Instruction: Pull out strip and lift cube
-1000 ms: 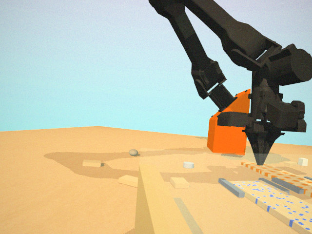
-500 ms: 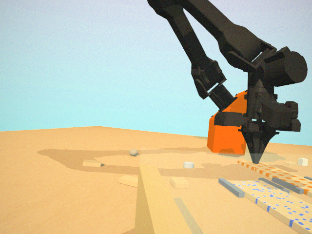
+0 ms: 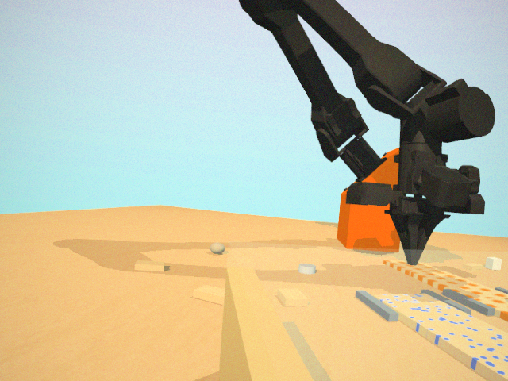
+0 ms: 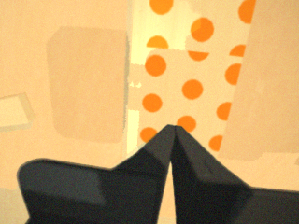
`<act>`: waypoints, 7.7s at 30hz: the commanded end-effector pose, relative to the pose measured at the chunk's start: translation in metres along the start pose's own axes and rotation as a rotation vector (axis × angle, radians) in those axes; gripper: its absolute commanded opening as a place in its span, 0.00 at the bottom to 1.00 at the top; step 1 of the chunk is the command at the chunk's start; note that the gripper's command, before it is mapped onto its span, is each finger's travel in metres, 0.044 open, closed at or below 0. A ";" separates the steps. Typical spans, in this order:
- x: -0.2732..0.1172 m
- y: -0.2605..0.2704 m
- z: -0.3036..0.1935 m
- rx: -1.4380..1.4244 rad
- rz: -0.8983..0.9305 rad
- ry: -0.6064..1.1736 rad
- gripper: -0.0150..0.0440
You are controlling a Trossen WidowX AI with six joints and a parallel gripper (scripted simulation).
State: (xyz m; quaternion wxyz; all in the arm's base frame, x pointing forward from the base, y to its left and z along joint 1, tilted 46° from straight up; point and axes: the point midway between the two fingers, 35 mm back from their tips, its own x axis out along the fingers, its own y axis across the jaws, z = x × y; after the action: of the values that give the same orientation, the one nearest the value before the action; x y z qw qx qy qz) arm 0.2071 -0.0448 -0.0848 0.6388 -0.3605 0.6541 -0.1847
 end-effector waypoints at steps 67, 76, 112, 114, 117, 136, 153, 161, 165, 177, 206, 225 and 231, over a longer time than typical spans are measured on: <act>-0.042 0.000 0.032 0.089 0.005 0.031 0.61; -0.048 0.000 0.067 0.090 0.005 0.030 1.00; -0.060 -0.002 0.205 0.095 0.006 0.025 1.00; -0.059 -0.001 0.211 0.095 0.005 0.025 1.00; -0.057 -0.001 0.214 0.095 0.005 0.025 0.96; -0.028 -0.002 0.215 0.095 0.005 0.025 0.68; -0.002 -0.002 0.213 0.095 0.003 0.025 0.68; -0.002 -0.002 0.213 0.095 0.003 0.025 0.68; -0.005 -0.002 0.214 0.098 0.008 0.021 0.54; -0.007 -0.002 0.212 0.098 0.008 0.021 0.25; -0.050 0.004 0.127 0.092 0.005 0.028 0.25; -0.086 0.006 0.102 0.091 0.007 0.029 0.25; -0.086 0.006 0.102 0.091 0.007 0.029 0.25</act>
State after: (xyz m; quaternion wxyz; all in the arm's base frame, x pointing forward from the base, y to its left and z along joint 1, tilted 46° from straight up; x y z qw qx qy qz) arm 0.2980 0.0409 -0.0412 0.6451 -0.3292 0.6545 -0.2169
